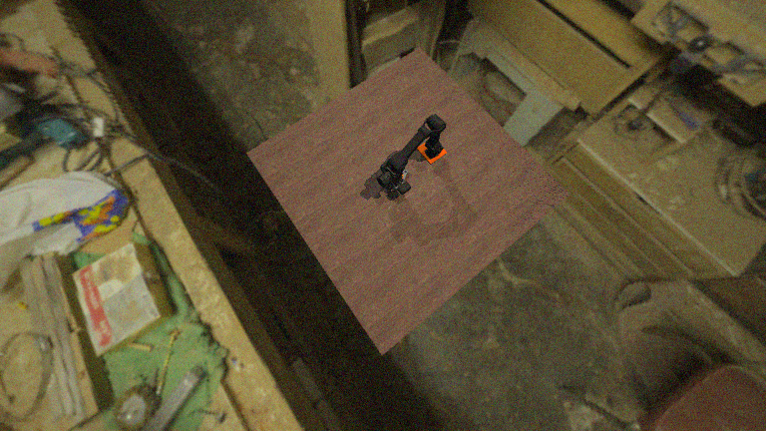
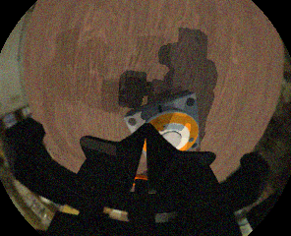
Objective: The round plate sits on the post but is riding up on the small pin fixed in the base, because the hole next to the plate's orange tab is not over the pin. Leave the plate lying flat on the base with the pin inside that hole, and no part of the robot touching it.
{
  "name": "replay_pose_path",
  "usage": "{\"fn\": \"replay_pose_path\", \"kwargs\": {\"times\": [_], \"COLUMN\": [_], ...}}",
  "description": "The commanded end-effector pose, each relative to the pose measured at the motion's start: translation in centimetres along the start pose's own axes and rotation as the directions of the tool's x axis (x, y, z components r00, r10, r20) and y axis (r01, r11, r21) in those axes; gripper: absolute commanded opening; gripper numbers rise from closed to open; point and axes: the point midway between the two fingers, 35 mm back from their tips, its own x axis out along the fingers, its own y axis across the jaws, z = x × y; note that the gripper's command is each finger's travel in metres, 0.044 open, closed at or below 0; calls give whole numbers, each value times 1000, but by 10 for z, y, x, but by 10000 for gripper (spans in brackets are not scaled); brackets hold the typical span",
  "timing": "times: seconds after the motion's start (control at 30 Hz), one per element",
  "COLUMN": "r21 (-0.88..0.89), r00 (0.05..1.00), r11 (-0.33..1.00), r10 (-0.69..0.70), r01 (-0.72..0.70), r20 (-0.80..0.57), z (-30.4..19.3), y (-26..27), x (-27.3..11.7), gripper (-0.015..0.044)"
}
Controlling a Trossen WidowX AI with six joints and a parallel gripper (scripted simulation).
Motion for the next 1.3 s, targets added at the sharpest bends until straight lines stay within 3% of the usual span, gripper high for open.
{"fn": "replay_pose_path", "kwargs": {"times": [0.0, 0.43, 0.8, 1.27], "r21": [-3, -3, -3, 0], "r00": [1000, 1000, 1000, 1000], "r11": [1000, 1000, 1000, 1000], "r10": [-6, -6, -6, -2], "r01": [6, 6, 6, 2], "r20": [1, 2, 2, 1], "z": [4, 11, 9, 9], "y": [-3, -9, -7, -7], "x": [0, 1, -45, -36], "gripper": [0, 0, 0, 0]}}
